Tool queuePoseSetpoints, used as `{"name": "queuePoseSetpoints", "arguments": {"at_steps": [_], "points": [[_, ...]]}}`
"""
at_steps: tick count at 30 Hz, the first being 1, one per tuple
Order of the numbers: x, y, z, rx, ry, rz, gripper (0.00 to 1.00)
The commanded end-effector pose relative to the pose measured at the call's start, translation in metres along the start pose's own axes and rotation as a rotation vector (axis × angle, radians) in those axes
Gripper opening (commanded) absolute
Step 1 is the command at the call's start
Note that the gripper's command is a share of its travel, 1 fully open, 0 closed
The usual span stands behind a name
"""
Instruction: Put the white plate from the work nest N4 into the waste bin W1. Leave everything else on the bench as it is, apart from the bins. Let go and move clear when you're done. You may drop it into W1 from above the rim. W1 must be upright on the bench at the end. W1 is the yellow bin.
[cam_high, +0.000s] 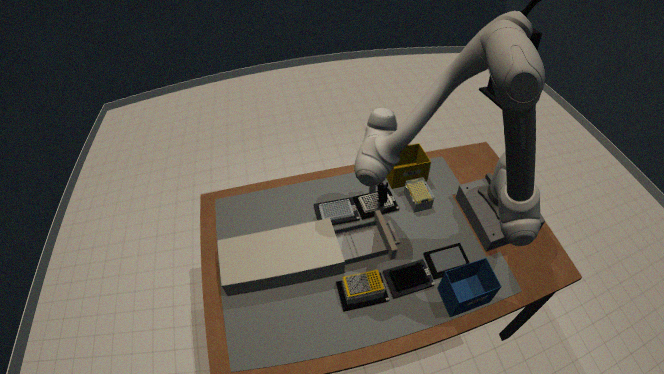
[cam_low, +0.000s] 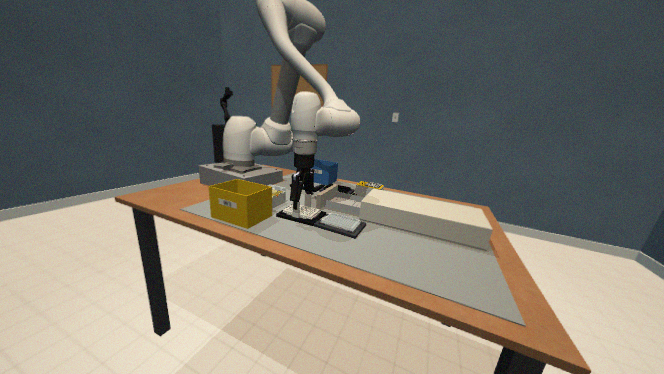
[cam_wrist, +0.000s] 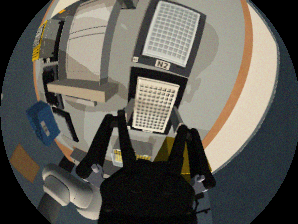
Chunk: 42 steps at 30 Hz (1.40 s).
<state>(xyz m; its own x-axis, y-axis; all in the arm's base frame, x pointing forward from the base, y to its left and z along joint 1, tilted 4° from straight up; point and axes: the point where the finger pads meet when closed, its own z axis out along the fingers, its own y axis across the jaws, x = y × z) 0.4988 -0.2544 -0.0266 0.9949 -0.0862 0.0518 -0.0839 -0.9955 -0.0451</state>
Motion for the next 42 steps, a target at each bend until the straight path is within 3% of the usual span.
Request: {"name": "queuePoseSetpoints", "arguments": {"at_steps": [1,10,11,42], "points": [[0.0000,0.0000,-0.0001,0.000,0.000,0.000,0.63],[0.0000,0.0000,-0.0001,0.000,0.000,0.000,0.59],[0.0000,0.0000,-0.0001,0.000,0.000,0.000,0.10],[0.0000,0.0000,-0.0011,0.000,0.000,0.000,0.10]]}}
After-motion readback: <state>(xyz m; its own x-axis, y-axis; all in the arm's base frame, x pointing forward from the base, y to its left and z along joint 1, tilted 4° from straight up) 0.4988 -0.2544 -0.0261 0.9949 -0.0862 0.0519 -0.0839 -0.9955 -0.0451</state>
